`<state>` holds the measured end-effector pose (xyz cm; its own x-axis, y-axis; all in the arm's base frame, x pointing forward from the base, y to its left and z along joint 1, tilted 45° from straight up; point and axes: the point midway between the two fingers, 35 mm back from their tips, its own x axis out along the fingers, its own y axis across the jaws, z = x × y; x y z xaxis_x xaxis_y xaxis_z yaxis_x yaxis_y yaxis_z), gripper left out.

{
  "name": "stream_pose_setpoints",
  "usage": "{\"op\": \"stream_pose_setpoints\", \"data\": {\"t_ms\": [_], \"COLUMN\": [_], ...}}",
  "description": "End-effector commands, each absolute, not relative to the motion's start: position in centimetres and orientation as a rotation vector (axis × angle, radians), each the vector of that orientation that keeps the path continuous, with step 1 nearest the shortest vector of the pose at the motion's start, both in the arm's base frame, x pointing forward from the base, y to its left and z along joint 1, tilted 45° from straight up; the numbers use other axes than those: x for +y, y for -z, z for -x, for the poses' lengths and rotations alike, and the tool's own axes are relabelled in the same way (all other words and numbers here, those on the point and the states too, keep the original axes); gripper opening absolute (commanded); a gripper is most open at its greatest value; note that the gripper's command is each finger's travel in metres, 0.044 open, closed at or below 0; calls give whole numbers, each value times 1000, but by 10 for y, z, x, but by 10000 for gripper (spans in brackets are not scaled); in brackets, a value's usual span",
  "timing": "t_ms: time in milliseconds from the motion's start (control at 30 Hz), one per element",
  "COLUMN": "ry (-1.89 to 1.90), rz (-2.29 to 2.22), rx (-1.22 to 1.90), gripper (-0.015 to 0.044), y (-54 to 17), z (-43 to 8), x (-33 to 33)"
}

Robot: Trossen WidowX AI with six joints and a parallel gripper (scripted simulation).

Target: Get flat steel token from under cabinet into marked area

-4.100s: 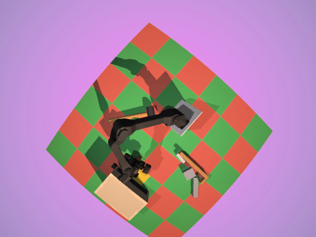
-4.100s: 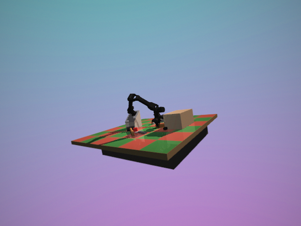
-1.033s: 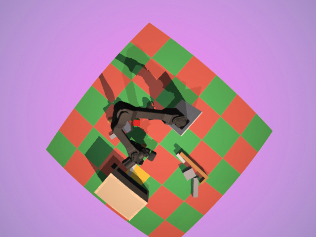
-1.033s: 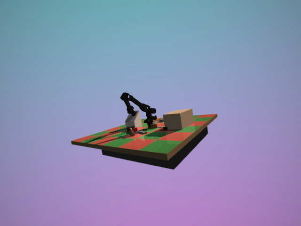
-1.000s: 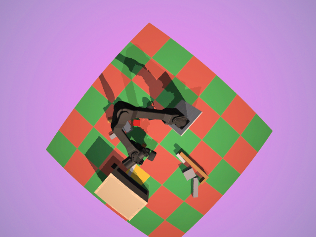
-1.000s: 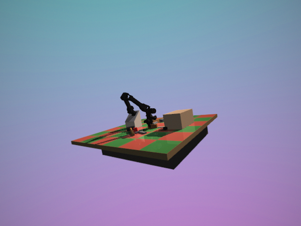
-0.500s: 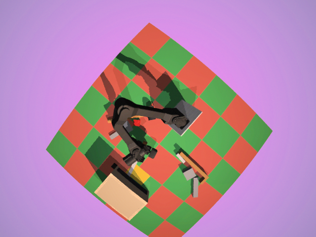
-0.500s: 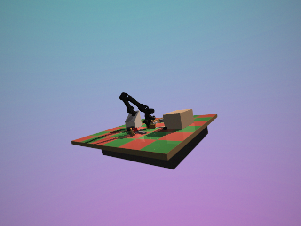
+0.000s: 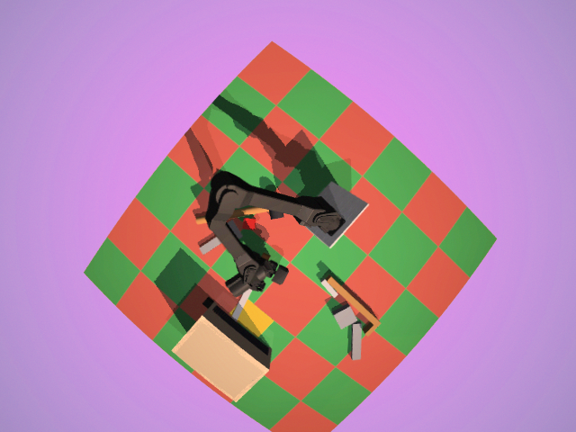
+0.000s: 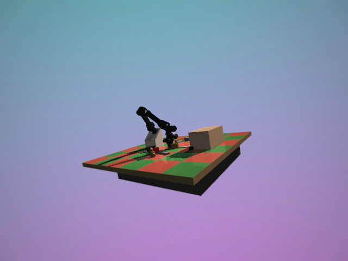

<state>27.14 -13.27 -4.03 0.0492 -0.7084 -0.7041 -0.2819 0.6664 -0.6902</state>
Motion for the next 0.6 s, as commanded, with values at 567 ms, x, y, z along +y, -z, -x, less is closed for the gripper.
{"op": "stream_pose_setpoints", "data": {"t_ms": [567], "ry": [386], "rz": [853], "rx": [1545], "gripper": [0], "y": [35], "z": [-243], "x": [-141]}}
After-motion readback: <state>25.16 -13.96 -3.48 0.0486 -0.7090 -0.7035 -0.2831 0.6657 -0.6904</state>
